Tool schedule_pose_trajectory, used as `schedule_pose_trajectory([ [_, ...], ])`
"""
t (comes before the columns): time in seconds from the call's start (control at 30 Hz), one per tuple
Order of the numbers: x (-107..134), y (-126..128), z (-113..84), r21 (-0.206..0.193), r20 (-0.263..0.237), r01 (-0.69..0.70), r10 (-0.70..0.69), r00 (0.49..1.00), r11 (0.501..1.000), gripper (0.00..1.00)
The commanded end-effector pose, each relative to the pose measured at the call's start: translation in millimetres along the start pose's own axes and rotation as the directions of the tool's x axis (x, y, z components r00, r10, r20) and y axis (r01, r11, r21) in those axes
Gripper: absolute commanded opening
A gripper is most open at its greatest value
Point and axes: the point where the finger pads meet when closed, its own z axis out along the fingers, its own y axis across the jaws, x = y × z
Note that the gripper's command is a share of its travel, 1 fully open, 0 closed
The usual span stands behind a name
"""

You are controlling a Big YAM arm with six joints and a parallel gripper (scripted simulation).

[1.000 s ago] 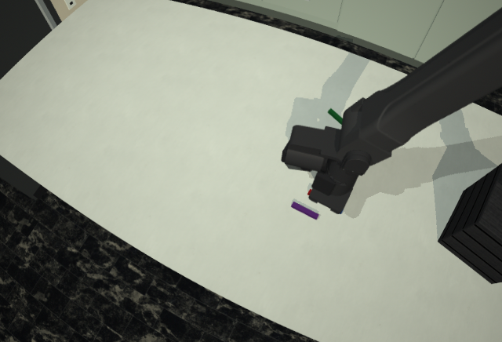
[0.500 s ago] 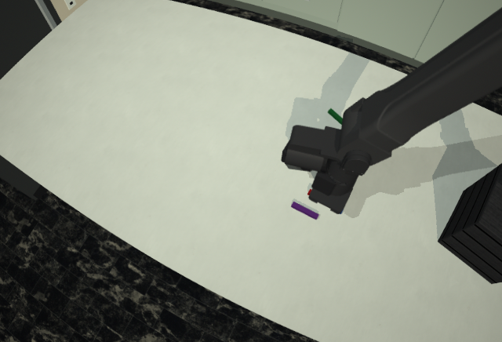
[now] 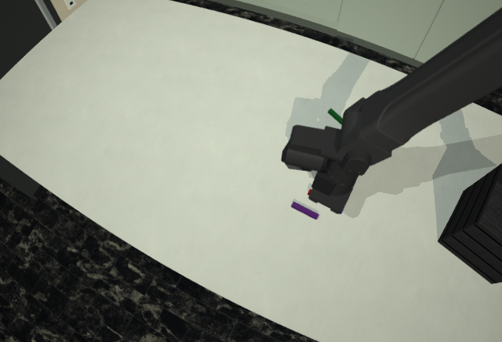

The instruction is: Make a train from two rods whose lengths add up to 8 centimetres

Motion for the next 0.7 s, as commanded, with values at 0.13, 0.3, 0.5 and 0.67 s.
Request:
schedule_pose_trajectory([
  [0.13, -7.8, 5.3, -8.6, -0.01, 0.04, 0.001, -0.001, 0.999, 1.0, 0.04],
  [0.3, -7.8, 5.3, -8.7, -0.01, 0.04, 0.001, -0.001, 0.999, 1.0, 0.04],
  [0.5, -7.5, 5.2, -8.6, -0.01, 0.039, 0.001, -0.001, 0.999, 1.0, 0.04],
  [0.67, -7.6, 5.3, -8.7, -0.01, 0.039, 0.001, -0.001, 0.999, 1.0, 0.04],
])
